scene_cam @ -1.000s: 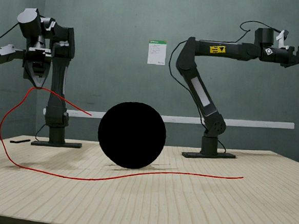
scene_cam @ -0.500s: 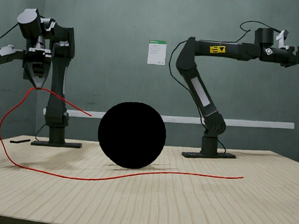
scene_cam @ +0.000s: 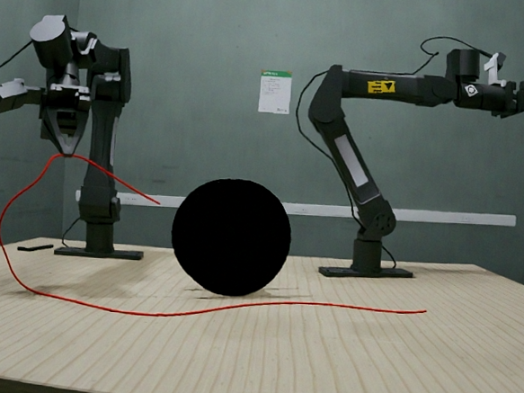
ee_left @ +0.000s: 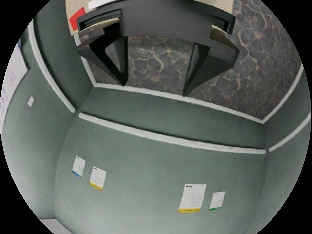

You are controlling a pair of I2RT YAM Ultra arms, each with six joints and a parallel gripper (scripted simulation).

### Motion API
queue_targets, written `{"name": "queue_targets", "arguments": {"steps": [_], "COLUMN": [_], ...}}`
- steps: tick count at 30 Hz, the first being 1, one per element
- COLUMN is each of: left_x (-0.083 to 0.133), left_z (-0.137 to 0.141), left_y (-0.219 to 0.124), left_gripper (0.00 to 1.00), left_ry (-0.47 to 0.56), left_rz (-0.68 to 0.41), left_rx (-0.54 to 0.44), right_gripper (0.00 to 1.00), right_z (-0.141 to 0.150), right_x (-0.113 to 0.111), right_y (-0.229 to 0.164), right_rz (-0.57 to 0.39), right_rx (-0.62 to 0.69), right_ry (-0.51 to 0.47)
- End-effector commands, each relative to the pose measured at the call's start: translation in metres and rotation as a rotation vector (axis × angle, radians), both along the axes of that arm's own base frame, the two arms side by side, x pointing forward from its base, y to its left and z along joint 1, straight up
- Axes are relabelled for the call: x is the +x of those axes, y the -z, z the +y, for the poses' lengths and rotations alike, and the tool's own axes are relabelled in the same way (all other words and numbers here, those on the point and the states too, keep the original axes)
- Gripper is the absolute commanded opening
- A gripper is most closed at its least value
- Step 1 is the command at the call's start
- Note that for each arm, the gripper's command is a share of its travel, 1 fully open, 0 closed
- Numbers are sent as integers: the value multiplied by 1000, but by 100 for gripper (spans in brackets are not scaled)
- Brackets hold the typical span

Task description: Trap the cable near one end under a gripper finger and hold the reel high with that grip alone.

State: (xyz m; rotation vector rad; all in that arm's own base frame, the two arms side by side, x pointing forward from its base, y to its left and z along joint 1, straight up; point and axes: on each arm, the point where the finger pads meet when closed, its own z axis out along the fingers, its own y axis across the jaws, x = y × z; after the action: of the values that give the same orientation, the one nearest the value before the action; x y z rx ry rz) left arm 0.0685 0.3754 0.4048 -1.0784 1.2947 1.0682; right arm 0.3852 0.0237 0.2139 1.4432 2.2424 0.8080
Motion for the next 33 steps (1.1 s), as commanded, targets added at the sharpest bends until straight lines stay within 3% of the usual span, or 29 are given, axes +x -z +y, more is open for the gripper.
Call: {"name": "queue_targets", "arguments": {"steps": [1,18,26,33], "left_x": [4,43,98,160], "left_z": [5,-6,-24,-63], "left_y": [11,24,38,53], "left_gripper": [75,75,75,75], "left_ry": [4,134,311,536], "left_rz": [14,44,91,150], "left_rx": [-24,-59,-97,-125], "right_gripper": [0,0,0,0], "right_z": [-2,-2,-2,-2], "right_x": [-2,-2,-2,-2], "right_y": [-7,-7,-7,-7], "right_rz": [-28,-29,-29,-29], "right_rx": [-6,-6,-6,-6], "right_ry": [-8,-8,-8,-8]}}
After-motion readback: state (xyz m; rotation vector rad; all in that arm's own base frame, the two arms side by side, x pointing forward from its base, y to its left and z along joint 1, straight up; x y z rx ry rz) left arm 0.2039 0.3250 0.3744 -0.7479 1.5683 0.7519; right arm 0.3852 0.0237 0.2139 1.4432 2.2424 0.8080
